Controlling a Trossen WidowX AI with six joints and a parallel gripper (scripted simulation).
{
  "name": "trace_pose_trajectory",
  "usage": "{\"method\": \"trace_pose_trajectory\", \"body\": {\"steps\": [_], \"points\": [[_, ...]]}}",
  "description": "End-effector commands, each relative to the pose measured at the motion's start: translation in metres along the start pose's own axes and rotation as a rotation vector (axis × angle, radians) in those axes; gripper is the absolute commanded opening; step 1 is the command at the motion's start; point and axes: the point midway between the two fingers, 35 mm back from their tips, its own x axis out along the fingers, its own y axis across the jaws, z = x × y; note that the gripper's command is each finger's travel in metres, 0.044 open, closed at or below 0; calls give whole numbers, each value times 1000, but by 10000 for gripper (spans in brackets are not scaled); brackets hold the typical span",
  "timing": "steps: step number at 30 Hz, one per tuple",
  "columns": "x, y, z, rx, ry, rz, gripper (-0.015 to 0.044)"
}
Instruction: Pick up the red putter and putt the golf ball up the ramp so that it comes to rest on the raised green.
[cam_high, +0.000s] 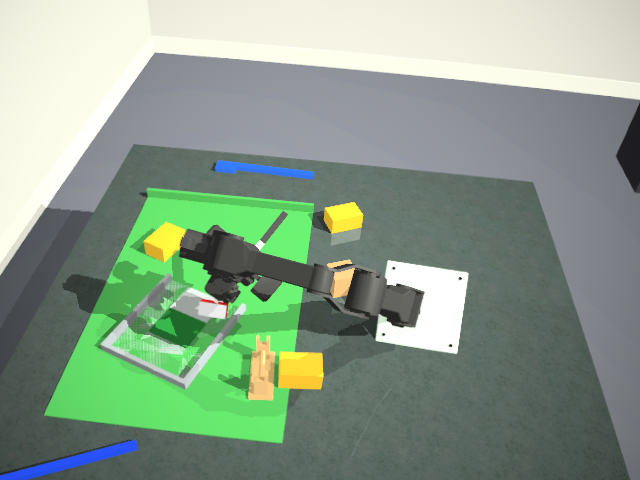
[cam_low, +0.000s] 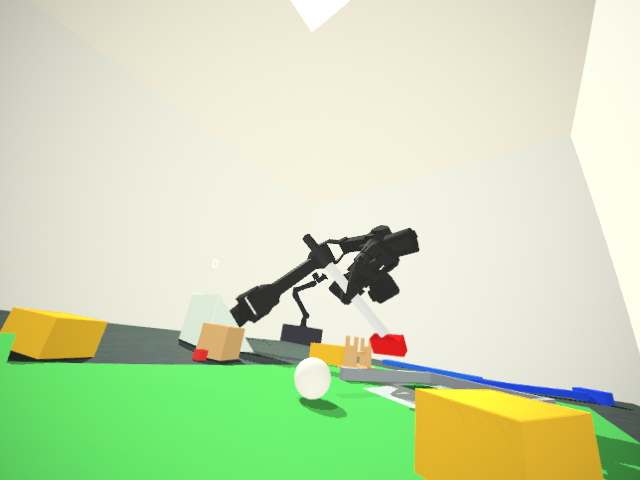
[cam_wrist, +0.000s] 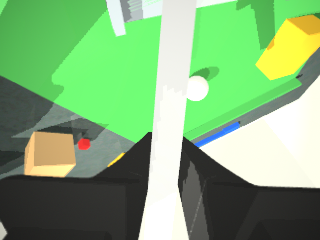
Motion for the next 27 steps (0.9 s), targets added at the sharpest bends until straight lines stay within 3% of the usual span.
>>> {"method": "trace_pose_trajectory", "body": {"steps": [1, 27], "points": [[16, -24, -22, 30, 109, -26, 0], [98, -97, -147, 122, 659, -61, 0]]}}
